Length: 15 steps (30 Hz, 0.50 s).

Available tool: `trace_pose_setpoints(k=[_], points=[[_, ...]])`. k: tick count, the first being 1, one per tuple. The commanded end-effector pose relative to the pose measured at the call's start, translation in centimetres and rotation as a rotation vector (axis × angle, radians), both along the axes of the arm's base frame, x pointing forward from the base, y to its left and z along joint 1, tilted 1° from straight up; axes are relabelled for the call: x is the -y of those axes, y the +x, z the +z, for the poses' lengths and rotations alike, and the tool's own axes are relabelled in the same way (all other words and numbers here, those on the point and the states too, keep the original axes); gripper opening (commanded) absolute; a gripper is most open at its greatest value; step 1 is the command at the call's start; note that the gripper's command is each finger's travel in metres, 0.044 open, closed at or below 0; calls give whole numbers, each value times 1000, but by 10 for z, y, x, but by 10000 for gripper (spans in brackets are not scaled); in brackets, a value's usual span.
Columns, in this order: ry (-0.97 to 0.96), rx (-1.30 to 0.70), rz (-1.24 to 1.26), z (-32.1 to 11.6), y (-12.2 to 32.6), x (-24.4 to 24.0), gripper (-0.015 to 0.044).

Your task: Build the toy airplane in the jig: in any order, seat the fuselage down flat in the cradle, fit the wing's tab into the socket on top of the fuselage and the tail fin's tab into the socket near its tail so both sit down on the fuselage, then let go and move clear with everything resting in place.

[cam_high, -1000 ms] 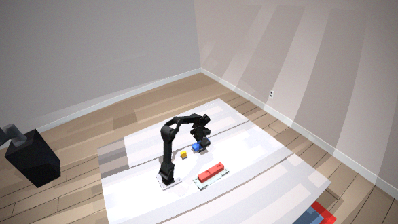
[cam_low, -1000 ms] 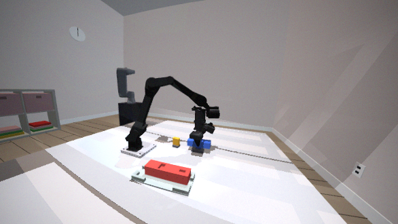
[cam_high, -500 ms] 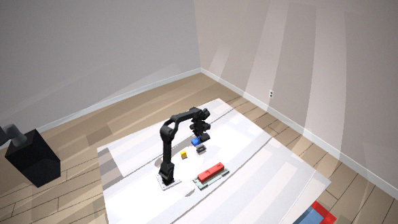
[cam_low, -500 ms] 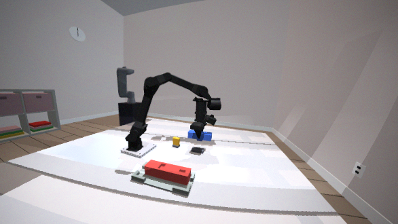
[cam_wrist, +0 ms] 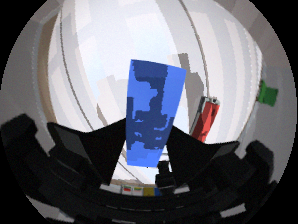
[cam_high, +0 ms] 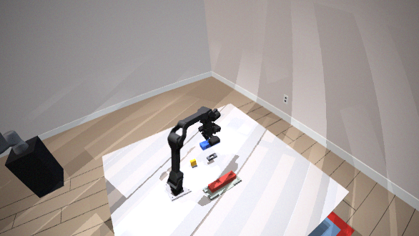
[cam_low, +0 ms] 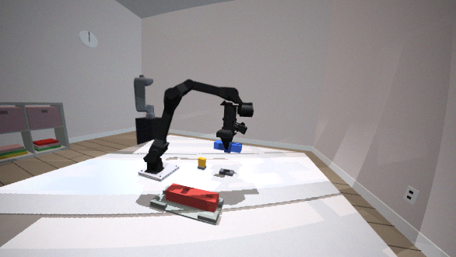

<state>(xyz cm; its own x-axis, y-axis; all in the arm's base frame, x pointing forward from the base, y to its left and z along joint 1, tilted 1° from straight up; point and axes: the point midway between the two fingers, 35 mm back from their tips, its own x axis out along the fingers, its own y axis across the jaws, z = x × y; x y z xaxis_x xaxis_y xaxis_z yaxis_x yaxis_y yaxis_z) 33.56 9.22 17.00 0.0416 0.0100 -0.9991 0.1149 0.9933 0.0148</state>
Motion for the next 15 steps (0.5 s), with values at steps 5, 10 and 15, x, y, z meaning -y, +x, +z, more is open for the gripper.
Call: trace_pose_setpoints(k=[5, 10, 15], points=[[3, 1, -36, 10, -2, 6, 0], [5, 0, -123, 8, -3, 22, 0], [7, -1, -212, 5, -4, 38, 0]])
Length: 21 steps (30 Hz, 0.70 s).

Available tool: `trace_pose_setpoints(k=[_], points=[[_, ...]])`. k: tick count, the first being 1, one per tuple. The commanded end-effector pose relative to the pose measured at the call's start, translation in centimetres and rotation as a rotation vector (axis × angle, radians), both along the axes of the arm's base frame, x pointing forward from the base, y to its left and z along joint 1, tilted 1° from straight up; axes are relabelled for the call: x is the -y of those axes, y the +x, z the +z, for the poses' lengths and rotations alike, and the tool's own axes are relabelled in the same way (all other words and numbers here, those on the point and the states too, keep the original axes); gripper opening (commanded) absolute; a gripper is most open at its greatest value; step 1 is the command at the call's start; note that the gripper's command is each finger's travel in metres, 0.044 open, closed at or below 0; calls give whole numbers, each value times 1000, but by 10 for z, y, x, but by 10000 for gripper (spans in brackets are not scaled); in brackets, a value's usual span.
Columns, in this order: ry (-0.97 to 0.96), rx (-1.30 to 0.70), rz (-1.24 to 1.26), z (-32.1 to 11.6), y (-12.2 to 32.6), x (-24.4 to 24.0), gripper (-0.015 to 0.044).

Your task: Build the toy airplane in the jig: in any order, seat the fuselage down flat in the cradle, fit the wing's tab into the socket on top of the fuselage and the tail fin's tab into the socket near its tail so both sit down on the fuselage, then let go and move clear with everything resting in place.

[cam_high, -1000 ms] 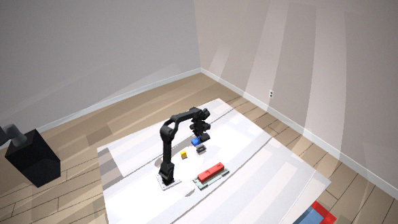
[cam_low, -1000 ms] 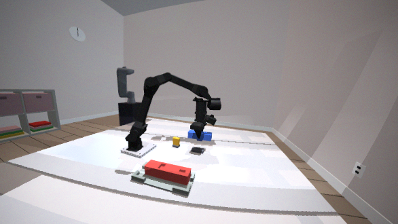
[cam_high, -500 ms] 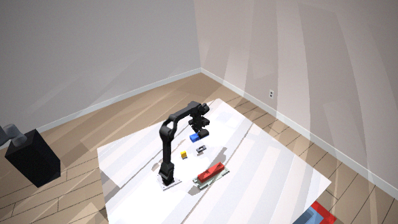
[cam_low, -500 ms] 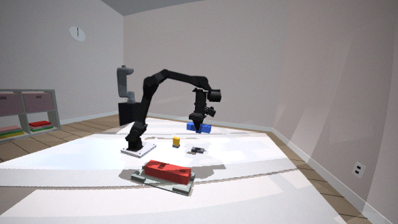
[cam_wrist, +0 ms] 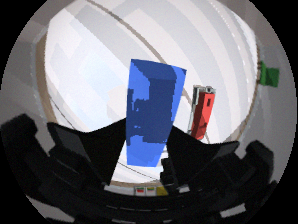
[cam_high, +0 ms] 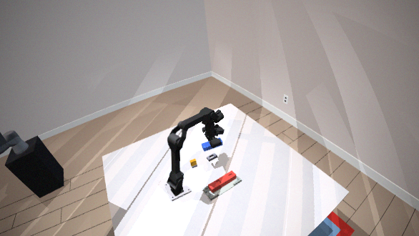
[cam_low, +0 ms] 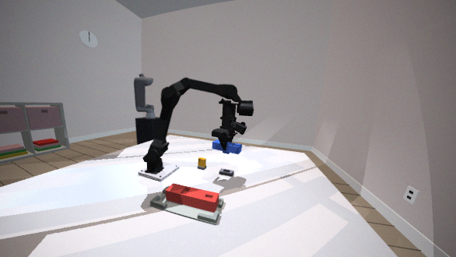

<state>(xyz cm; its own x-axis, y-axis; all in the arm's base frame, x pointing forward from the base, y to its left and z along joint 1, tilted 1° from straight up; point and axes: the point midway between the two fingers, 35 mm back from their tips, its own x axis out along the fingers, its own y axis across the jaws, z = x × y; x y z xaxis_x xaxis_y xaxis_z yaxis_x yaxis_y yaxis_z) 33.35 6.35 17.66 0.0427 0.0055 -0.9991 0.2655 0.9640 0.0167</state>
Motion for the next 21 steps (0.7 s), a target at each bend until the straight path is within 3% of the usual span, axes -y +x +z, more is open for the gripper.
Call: trace_pose_setpoints(k=[1, 21], points=[[5, -1, -76, -2, -2, 13, 0], [15, -3, -441, -13, -18, 75, 0]])
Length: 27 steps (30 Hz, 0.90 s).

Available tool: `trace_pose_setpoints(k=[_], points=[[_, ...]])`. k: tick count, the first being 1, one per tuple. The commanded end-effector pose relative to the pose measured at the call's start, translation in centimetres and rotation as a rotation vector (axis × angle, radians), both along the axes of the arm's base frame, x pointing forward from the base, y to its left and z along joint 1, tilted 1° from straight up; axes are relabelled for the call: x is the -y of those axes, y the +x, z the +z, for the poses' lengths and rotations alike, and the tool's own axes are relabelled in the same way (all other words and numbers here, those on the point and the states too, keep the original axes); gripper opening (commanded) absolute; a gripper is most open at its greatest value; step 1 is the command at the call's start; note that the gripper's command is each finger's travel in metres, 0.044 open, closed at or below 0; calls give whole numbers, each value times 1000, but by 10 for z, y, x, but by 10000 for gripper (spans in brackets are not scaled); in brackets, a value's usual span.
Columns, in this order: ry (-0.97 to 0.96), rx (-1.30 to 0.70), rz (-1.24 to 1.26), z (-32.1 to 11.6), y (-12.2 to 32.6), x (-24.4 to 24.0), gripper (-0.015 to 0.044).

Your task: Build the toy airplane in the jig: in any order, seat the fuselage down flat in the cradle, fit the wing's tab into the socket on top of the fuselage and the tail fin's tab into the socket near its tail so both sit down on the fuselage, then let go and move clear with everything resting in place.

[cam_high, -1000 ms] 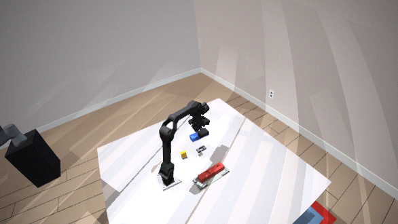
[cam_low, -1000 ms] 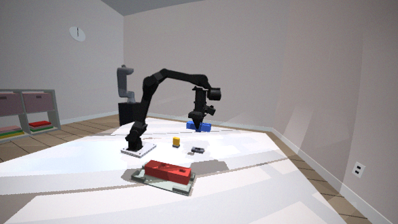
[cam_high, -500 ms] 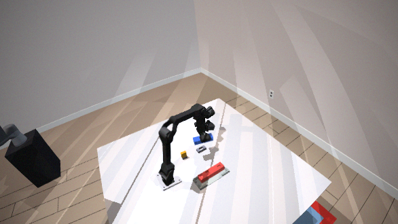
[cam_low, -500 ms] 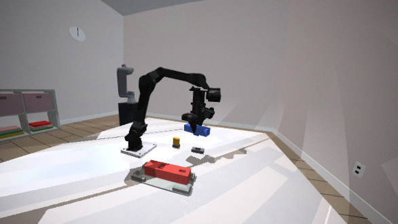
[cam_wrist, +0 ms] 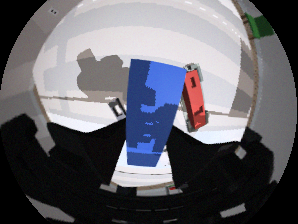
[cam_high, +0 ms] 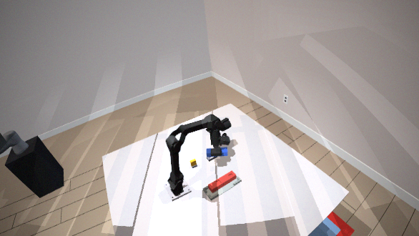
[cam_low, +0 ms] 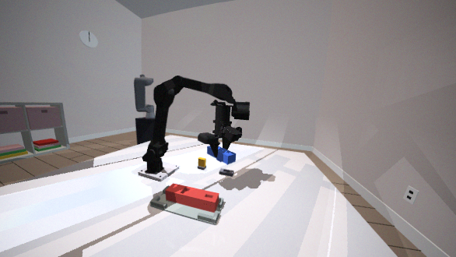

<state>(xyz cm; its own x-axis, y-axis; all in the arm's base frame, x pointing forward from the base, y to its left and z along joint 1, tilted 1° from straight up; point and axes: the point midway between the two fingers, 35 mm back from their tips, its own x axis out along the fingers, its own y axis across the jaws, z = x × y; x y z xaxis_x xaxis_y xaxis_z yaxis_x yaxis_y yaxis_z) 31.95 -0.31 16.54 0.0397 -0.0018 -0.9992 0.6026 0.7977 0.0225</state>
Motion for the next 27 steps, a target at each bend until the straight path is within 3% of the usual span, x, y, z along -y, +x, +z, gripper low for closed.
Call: trace_pose_setpoints(k=[1, 27], points=[[7, 1, -82, -2, -5, 12, 0], [20, 0, -584, -21, -47, 84, 0]])
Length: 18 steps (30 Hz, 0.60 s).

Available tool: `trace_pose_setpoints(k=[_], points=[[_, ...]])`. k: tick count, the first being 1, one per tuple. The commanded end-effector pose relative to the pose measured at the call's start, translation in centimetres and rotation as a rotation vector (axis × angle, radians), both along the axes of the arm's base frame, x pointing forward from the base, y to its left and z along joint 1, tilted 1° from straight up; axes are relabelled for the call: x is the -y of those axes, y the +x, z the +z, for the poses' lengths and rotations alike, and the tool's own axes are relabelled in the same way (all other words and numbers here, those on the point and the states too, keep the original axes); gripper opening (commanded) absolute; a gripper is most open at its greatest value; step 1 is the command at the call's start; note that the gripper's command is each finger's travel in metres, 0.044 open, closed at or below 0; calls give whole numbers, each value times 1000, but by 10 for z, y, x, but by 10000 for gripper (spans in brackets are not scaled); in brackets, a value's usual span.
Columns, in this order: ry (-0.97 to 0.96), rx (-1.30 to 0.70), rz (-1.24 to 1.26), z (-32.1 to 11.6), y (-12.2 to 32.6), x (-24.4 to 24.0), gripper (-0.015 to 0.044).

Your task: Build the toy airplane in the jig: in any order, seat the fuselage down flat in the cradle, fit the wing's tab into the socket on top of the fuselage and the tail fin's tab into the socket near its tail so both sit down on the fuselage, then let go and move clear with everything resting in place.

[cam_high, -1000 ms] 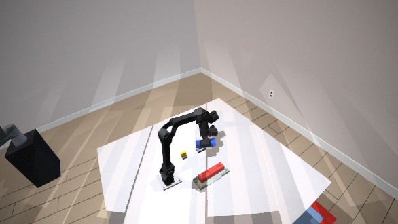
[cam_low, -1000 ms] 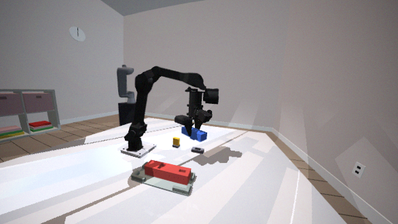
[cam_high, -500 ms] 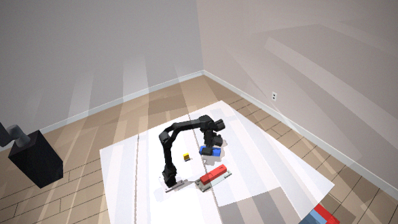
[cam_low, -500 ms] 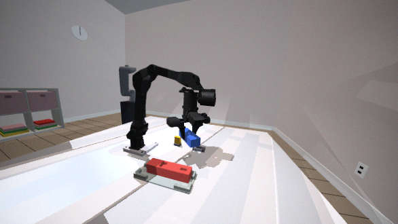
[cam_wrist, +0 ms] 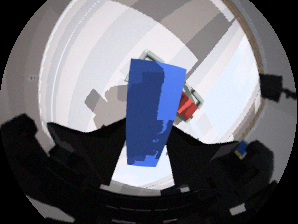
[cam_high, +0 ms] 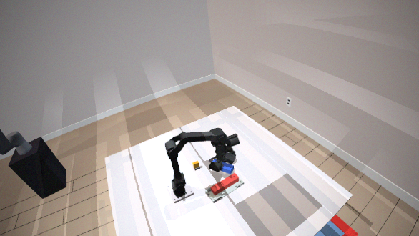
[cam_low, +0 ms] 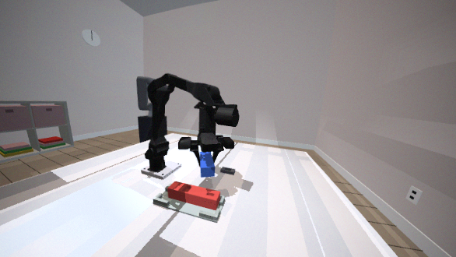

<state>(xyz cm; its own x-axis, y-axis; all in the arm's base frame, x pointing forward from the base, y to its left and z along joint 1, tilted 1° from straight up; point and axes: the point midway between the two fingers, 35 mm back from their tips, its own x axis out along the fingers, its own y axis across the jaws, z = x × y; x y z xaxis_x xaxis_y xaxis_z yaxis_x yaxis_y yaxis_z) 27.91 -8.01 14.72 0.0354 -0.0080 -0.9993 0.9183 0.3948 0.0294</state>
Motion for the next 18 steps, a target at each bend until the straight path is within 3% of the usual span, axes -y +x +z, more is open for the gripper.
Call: trace_pose_setpoints(k=[1, 18], points=[[7, 2, -86, -3, -9, 9, 0], [15, 3, -423, -17, -46, 45, 0]])
